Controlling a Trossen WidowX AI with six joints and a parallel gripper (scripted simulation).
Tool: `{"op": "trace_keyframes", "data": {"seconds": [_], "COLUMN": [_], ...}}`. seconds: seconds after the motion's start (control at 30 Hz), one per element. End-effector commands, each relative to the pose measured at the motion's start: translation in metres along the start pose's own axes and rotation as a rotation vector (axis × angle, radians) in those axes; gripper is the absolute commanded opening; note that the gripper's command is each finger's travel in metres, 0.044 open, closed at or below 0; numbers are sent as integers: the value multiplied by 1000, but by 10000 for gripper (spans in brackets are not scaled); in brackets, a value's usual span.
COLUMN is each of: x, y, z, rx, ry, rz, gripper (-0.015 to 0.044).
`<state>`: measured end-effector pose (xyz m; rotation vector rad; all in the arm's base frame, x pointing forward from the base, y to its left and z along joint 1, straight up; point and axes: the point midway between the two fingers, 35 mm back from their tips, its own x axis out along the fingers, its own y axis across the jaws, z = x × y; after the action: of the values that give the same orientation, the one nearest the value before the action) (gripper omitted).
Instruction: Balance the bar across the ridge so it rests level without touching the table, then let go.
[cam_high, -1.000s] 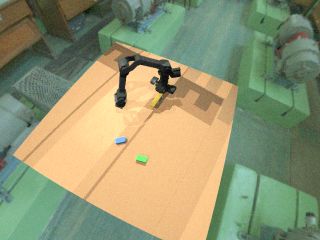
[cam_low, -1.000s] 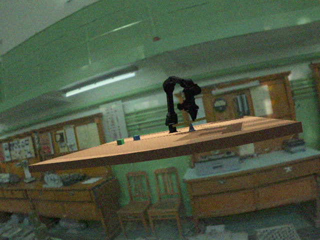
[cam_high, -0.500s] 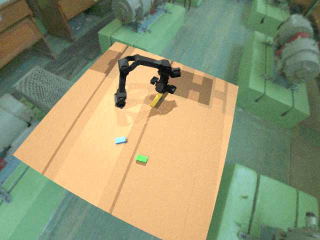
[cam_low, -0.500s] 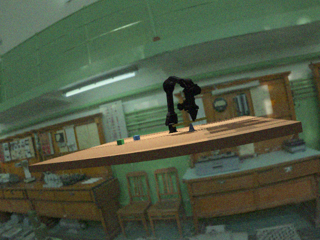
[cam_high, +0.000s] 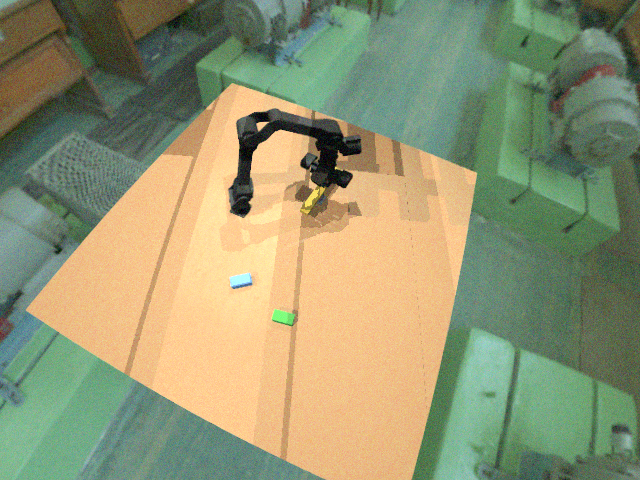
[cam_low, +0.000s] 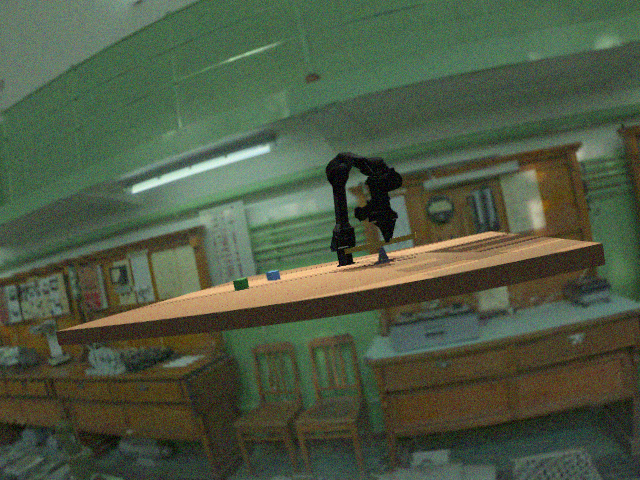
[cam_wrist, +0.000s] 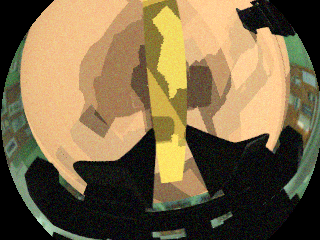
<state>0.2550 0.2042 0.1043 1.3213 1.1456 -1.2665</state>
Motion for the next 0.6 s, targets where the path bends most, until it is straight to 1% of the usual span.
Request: {"op": "trace_keyframes", "data": {"seconds": [0.0,0.57], "x": [2,3], "y": [-1,-1], "z": [0,0], "rx": [1,1], "ry": [2,2], "rz": [-4,-4], "gripper": [0,0]}}
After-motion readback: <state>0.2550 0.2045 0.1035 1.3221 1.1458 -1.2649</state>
